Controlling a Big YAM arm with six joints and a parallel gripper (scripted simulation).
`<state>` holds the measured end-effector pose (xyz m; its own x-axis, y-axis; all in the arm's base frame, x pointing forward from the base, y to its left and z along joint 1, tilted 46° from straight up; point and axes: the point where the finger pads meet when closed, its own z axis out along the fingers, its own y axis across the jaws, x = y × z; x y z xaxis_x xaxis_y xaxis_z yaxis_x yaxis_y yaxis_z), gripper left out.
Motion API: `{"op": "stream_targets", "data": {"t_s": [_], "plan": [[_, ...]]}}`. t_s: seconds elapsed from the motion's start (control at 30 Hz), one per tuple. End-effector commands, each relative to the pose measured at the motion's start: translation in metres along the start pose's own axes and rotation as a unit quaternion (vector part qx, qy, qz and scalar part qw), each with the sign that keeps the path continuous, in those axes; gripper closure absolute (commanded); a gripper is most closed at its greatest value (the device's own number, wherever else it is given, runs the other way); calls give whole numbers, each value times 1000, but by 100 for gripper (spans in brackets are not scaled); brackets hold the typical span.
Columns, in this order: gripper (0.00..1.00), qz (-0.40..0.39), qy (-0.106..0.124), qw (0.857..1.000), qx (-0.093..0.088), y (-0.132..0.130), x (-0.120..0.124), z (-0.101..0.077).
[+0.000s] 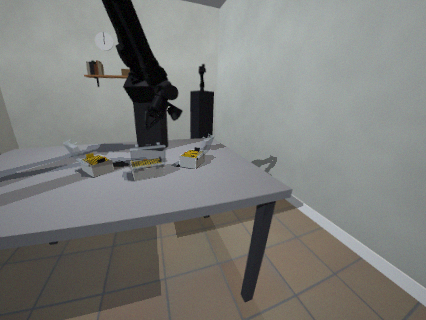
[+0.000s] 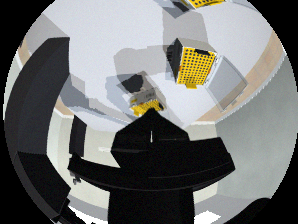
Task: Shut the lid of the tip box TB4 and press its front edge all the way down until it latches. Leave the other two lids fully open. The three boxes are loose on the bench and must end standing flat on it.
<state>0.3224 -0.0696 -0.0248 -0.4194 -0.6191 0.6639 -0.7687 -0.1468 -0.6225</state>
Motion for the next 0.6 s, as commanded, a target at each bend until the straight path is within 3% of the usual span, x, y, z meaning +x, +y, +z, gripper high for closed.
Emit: {"op": "stream_targets", "data": {"t_s": [0.0,0.13,0.2,0.3,0.47,0.57], "plan": [[100,85,-11,996,-14,-5,-16,-15],[100,146,-23,988,-33,-3,-35,-25],[100,146,-23,988,-33,-3,-35,-25],[100,182,-27,982,-51,5,-50,-30],[100,259,-39,962,-72,6,-71,-43],[100,319,-46,943,-82,-2,-68,-42]]}}
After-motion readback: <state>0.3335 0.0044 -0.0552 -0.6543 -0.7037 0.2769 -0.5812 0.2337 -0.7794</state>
